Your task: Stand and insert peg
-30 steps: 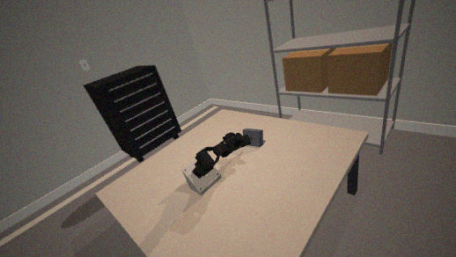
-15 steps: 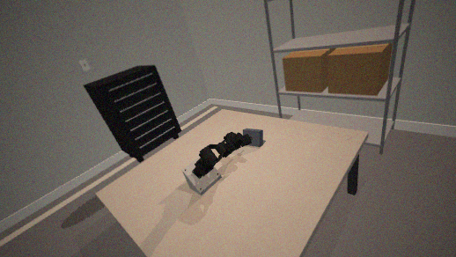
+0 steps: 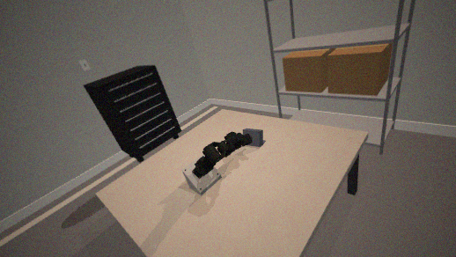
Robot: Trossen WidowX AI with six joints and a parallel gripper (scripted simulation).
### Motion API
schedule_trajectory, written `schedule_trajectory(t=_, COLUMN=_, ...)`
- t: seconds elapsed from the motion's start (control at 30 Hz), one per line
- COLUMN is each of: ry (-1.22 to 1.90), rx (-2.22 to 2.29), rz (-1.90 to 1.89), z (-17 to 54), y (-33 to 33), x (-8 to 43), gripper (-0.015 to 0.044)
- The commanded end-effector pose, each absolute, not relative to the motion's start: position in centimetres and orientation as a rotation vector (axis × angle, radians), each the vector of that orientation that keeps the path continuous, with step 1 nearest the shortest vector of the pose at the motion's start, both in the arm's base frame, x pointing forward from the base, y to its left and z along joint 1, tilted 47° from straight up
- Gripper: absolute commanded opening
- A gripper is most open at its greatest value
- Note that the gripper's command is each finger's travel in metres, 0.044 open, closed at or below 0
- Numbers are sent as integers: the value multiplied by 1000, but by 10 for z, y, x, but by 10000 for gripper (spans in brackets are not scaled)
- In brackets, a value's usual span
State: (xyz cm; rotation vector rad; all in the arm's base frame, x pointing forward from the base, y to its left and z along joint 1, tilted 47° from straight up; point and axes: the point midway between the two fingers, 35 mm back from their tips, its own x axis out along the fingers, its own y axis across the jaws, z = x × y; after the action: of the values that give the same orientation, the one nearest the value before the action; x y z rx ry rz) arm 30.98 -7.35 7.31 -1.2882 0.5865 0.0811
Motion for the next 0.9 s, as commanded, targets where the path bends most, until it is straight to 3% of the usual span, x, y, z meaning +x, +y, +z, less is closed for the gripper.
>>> schedule_trajectory(t=0.0, ry=583, rx=-1292, rz=86, z=71, y=-74, x=312, gripper=0)
schedule_trajectory(t=0.87, ry=541, rx=-1311, rz=62, z=66, y=-77, x=324, gripper=0)
